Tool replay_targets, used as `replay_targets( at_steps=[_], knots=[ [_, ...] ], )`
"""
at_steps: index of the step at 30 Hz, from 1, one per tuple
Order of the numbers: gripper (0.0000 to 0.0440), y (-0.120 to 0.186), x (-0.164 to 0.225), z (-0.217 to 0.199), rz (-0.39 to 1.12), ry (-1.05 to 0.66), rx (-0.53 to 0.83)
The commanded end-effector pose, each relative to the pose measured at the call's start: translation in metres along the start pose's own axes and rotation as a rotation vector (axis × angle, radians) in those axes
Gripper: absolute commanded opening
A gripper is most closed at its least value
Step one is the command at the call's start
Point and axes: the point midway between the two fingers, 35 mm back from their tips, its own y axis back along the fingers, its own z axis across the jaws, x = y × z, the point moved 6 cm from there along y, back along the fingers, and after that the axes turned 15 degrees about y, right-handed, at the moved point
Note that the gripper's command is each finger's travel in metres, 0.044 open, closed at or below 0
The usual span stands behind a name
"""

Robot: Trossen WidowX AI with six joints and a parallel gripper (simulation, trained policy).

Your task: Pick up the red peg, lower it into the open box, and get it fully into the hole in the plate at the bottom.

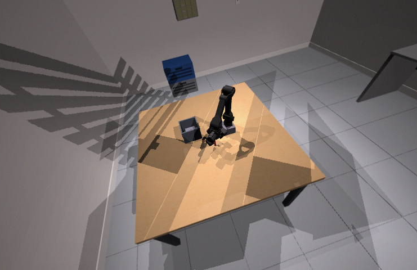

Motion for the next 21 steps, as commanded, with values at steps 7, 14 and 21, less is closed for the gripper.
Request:
replay_targets(
  at_steps=[7,14,21],
  knots=[
    [0.0209,-0.022,-0.003,0.005,-0.004,-0.031,-0.004],
    [0.0033,-0.028,-0.002,0.016,0.0,-0.01,-0.03],
    [0.0,-0.016,-0.005,0.027,0.01,-0.014,-0.078]
  ],
)
